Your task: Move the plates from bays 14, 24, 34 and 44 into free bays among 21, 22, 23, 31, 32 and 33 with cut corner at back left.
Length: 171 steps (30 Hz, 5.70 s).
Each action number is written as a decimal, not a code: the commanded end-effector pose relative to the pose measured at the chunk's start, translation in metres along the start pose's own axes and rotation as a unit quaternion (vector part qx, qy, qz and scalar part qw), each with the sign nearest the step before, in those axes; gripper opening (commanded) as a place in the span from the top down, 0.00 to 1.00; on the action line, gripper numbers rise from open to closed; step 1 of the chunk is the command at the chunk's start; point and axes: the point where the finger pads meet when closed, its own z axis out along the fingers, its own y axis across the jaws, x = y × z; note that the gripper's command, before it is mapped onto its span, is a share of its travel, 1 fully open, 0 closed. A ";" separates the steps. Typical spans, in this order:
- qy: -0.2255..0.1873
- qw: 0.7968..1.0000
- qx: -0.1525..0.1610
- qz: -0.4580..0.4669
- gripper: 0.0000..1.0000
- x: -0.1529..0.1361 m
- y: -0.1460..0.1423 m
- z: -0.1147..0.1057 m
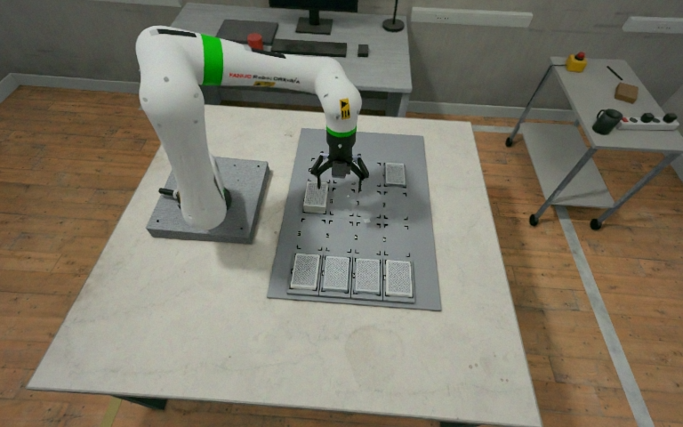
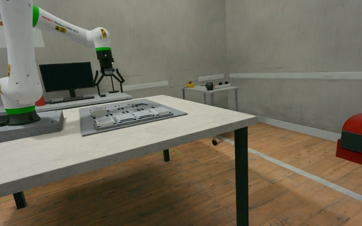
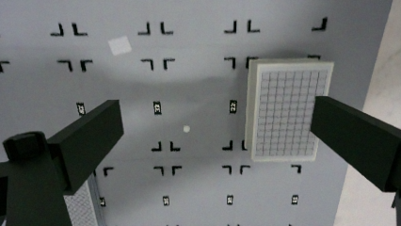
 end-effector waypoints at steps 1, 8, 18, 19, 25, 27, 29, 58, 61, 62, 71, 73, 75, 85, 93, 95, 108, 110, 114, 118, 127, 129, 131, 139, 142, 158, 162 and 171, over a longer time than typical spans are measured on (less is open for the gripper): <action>0.000 1.000 0.001 0.000 0.00 -0.011 -0.001 -0.001; 0.000 1.000 0.001 0.000 0.00 -0.039 -0.001 -0.001; 0.000 1.000 0.001 0.000 0.00 -0.071 0.000 -0.001; 0.000 1.000 0.001 0.000 0.00 -0.075 0.000 -0.001; 0.000 1.000 0.001 0.000 0.00 -0.099 0.000 -0.001; 0.000 1.000 0.001 0.000 0.00 -0.107 0.000 -0.001; 0.000 1.000 0.001 0.000 0.00 -0.111 0.000 -0.001; 0.000 1.000 0.001 0.000 0.00 -0.159 0.000 -0.001; 0.000 1.000 0.001 0.000 0.00 -0.159 0.000 -0.001; 0.000 1.000 0.001 0.000 0.00 -0.159 0.000 -0.001; 0.000 1.000 0.001 0.000 0.00 -0.159 0.000 -0.001; 0.000 1.000 0.001 0.000 0.00 -0.159 0.000 -0.001; 0.000 1.000 0.001 0.000 0.00 -0.159 0.000 -0.001; 0.000 1.000 0.001 0.000 0.00 -0.159 0.000 -0.001; 0.000 1.000 0.001 0.000 0.00 -0.159 -0.016 -0.001; 0.000 1.000 0.001 0.000 0.00 -0.159 -0.024 -0.001; 0.000 1.000 0.001 0.000 0.00 -0.159 -0.068 -0.001; 0.000 1.000 0.001 0.000 0.00 -0.159 -0.076 -0.001; 0.000 1.000 0.001 0.000 0.00 -0.159 -0.088 -0.001; 0.000 1.000 0.001 0.000 0.00 -0.159 -0.100 -0.001; 0.000 1.000 0.001 0.000 0.00 -0.159 -0.107 -0.001; 0.000 1.000 0.001 0.000 0.00 -0.159 -0.107 -0.001; 0.000 1.000 0.001 0.000 0.00 -0.159 -0.107 -0.001; 0.000 1.000 0.001 0.000 0.00 -0.159 -0.107 -0.001; 0.000 1.000 0.001 0.000 0.00 -0.159 -0.107 -0.001; 0.000 1.000 0.001 0.000 0.00 -0.159 -0.107 -0.001; 0.000 1.000 0.001 0.000 0.00 -0.159 -0.107 -0.001; 0.000 1.000 0.001 0.000 0.00 -0.143 -0.108 -0.001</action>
